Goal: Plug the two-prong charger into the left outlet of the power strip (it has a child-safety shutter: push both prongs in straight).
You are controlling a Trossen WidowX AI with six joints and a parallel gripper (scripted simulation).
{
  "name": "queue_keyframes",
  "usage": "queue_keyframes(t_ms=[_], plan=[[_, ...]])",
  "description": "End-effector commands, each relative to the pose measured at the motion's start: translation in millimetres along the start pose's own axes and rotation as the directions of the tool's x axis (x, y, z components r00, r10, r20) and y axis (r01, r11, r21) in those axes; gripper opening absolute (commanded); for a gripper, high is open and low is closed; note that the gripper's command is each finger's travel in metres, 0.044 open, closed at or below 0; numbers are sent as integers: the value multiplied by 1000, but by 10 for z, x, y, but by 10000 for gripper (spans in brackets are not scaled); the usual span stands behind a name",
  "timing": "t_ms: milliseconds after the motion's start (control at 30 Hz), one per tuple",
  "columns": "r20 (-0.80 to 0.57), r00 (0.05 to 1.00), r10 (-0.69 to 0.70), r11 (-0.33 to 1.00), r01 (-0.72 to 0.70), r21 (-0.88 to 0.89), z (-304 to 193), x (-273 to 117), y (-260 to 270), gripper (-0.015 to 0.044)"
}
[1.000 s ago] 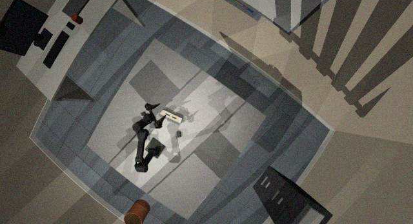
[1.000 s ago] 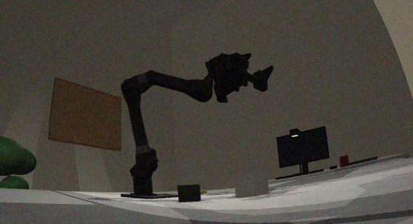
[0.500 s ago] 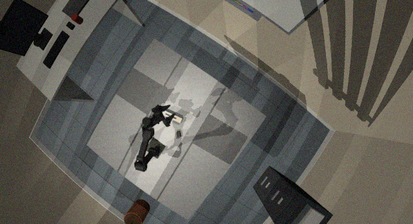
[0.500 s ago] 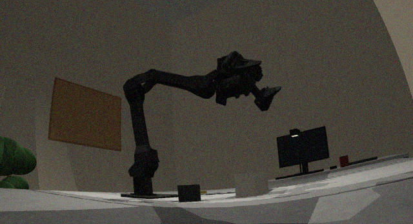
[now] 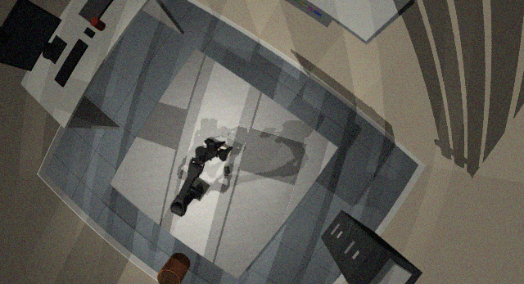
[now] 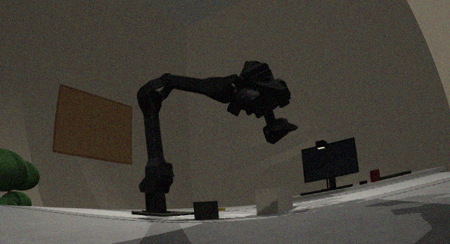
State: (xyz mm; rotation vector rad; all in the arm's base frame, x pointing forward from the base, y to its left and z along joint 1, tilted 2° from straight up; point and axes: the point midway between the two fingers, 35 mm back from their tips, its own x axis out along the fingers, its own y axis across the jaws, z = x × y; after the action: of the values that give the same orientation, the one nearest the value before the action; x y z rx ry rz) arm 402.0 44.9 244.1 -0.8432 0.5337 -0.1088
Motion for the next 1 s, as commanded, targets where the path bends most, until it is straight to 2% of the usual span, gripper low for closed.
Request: queue_keyframes(t_ms=[0, 467, 967], plan=[[-84, 994, 72, 993, -79, -83, -247, 105, 44, 440], [-344, 888, 304, 902, -384, -194, -1068, 189, 202, 440], [-539, 629, 561, 701, -707, -96, -1804, -86, 385, 440]])
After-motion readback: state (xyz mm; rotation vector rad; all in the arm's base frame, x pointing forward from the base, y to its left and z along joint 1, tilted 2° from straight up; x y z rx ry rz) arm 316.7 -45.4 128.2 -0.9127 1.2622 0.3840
